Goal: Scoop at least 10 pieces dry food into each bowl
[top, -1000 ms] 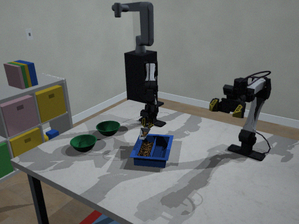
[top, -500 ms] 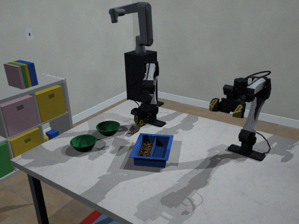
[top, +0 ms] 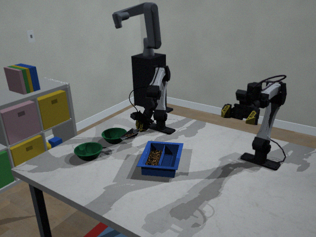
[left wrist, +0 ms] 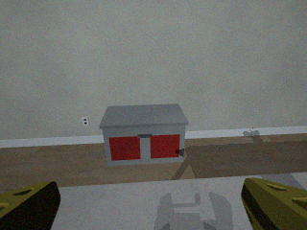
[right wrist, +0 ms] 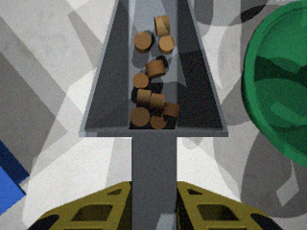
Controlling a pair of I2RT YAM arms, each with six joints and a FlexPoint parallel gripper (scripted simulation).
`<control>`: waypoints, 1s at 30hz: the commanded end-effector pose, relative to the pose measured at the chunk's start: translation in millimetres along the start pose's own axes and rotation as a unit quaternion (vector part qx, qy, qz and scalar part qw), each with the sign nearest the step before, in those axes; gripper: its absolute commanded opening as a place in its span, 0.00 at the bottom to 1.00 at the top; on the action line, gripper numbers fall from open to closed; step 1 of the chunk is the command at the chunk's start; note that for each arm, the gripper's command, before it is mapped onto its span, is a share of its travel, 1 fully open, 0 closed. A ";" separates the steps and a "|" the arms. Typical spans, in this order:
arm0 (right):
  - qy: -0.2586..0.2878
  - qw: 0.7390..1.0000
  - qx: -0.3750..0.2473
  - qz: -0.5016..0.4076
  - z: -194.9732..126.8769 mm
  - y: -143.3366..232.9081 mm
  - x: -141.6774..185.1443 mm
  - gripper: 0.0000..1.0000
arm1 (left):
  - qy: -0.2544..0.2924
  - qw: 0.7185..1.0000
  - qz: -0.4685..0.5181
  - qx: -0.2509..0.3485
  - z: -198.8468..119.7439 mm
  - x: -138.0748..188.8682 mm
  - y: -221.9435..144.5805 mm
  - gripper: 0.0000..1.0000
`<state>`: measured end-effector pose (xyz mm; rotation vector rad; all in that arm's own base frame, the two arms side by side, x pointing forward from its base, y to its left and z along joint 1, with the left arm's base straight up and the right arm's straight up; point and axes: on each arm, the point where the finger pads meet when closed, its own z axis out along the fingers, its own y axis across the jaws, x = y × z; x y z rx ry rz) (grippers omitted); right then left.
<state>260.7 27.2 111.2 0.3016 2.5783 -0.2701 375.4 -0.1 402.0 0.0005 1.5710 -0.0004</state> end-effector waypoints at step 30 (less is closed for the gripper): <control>-0.003 0.970 0.142 0.196 3.3 -101.5 10.8 0.00 | -0.010 1.000 -0.001 0.000 -2.0 -7.3 0.0 1.00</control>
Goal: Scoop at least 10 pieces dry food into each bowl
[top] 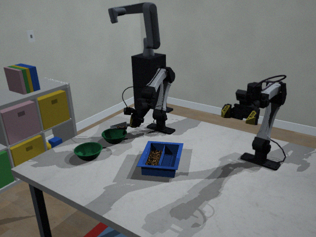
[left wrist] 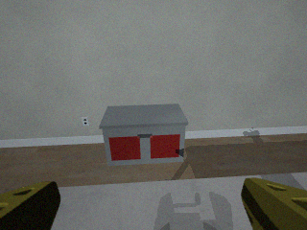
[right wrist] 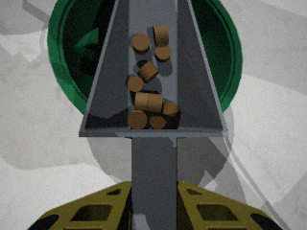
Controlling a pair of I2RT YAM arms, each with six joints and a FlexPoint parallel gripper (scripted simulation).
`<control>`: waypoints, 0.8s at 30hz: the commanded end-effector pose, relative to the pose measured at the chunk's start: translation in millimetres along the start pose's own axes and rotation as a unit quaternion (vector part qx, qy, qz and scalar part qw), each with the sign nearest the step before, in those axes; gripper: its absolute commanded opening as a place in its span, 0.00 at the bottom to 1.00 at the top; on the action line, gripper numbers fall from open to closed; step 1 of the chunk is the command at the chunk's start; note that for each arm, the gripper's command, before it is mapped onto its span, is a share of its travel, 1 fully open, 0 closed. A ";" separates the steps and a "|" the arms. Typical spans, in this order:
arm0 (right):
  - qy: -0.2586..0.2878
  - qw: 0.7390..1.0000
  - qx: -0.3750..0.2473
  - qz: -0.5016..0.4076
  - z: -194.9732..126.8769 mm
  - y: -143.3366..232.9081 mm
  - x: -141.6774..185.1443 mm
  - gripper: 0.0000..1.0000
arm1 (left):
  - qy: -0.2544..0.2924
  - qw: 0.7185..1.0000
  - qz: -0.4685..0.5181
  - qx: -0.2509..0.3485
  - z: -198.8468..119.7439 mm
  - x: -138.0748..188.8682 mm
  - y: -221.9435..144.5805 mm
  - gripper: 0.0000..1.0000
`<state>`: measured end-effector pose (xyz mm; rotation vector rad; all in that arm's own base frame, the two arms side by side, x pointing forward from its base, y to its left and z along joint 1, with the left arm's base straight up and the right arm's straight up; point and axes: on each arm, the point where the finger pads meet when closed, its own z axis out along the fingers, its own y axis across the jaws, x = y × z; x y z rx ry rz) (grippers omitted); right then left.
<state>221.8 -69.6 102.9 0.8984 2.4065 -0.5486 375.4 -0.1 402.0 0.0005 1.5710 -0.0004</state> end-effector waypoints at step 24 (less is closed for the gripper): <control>0.077 0.993 -0.087 0.037 -14.6 -1.6 -18.6 0.00 | -0.010 1.000 -0.001 0.000 -2.0 -7.3 0.0 1.00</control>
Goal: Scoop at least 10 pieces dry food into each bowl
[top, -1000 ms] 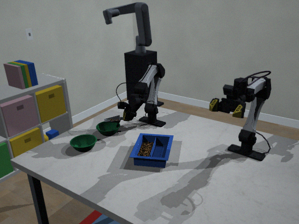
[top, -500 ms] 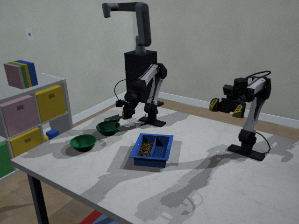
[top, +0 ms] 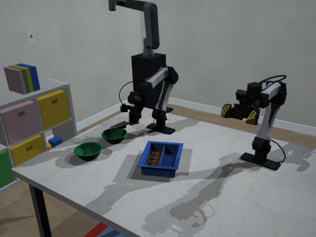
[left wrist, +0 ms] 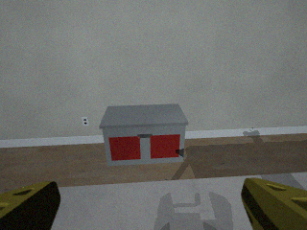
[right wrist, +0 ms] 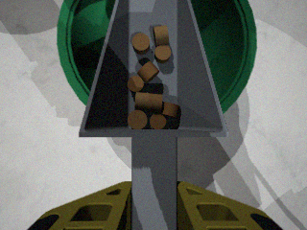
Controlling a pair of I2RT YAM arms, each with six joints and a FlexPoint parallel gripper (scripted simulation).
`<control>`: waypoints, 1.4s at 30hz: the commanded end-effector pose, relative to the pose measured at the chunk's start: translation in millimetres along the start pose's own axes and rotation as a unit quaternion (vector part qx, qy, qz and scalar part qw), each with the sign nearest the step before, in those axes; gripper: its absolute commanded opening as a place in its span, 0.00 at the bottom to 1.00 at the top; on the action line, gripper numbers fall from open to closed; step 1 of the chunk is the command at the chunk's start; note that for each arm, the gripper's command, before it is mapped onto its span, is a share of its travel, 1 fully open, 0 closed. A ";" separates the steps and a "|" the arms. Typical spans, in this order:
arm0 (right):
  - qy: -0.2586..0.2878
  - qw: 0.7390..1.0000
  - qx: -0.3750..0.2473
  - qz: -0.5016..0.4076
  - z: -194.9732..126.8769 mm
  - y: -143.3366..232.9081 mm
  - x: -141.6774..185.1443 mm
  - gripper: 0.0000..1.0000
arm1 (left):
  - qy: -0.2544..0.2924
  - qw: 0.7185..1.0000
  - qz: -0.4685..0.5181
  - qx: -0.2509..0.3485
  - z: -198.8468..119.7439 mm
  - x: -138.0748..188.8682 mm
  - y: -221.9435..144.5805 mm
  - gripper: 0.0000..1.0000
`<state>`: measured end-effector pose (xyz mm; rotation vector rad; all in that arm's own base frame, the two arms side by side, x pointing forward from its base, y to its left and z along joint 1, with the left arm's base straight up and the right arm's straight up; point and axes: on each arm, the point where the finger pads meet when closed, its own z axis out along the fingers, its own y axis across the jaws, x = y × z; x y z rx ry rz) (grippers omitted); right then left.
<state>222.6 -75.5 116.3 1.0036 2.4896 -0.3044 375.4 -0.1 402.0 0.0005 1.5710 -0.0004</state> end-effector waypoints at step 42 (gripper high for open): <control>0.052 0.987 -0.021 0.153 -14.1 28.2 -24.3 0.00 | -0.010 1.000 -0.001 0.000 -2.0 -7.3 0.0 1.00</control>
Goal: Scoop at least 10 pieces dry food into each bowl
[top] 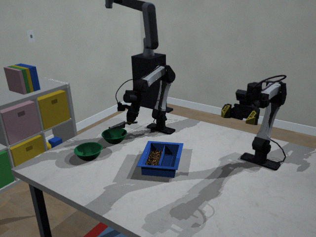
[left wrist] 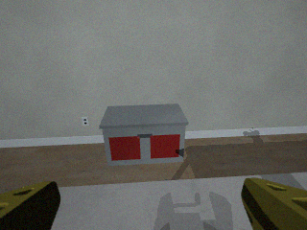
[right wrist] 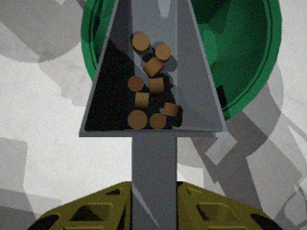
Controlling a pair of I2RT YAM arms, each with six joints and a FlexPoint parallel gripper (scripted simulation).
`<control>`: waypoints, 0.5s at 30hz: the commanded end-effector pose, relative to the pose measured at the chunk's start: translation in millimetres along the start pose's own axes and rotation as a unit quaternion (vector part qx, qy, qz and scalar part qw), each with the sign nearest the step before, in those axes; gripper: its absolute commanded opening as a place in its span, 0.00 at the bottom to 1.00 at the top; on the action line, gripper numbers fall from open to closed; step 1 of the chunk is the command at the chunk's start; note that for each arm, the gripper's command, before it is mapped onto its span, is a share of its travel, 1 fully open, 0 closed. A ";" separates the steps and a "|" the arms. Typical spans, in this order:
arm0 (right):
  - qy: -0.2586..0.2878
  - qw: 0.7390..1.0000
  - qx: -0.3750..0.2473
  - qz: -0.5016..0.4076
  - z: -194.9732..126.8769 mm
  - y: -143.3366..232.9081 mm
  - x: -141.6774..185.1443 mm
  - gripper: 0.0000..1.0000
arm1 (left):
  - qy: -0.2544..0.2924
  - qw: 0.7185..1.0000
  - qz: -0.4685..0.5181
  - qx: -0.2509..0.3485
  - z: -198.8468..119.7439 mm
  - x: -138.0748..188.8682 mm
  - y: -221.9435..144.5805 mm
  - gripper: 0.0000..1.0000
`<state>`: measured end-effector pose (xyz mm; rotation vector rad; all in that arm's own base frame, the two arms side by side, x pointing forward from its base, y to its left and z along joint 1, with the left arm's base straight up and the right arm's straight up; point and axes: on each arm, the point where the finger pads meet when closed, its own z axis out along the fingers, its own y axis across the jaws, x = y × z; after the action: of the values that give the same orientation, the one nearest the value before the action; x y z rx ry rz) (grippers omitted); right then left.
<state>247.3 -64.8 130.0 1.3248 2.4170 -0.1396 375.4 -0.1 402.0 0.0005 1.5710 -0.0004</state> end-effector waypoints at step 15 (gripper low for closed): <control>0.026 0.993 -0.006 0.114 -10.8 18.3 -13.2 0.00 | -0.010 1.000 -0.001 0.000 -2.0 -7.3 0.0 1.00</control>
<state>261.0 -61.6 138.5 1.5332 2.3290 -0.0622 375.4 -0.1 402.0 0.0005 1.5710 -0.0004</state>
